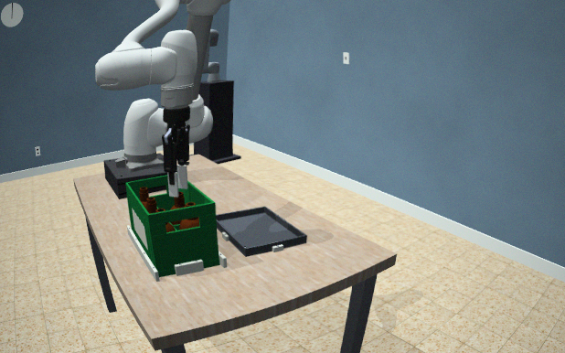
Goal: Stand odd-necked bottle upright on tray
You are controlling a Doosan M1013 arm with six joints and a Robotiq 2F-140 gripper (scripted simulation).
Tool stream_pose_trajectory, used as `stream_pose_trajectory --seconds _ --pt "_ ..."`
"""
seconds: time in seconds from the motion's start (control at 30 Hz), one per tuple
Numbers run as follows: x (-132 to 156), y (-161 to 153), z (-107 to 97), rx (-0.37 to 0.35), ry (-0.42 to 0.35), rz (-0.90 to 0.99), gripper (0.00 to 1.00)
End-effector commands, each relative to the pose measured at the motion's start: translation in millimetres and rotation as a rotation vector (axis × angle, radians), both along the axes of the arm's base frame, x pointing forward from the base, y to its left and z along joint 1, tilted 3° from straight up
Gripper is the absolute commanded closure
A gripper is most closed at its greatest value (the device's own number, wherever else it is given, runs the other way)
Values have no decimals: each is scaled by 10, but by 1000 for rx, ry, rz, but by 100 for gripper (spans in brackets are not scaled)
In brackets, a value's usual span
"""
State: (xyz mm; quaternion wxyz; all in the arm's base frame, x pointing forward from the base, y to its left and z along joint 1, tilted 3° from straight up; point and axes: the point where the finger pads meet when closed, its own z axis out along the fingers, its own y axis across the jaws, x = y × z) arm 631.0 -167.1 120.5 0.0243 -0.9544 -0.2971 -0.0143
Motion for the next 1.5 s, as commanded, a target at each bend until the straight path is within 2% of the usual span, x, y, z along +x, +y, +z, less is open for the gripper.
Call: stream_pose_trajectory --seconds 0.0,0.6,1.4,1.43,1.47 --pt "18 -19 179 -1 -3 -6 62" --pt "11 -42 606 -1 -3 -6 62" --pt "11 -43 631 -1 -3 -6 62" --pt "11 -43 631 -1 -3 -6 100" --pt "11 -43 631 -1 -3 -6 100"
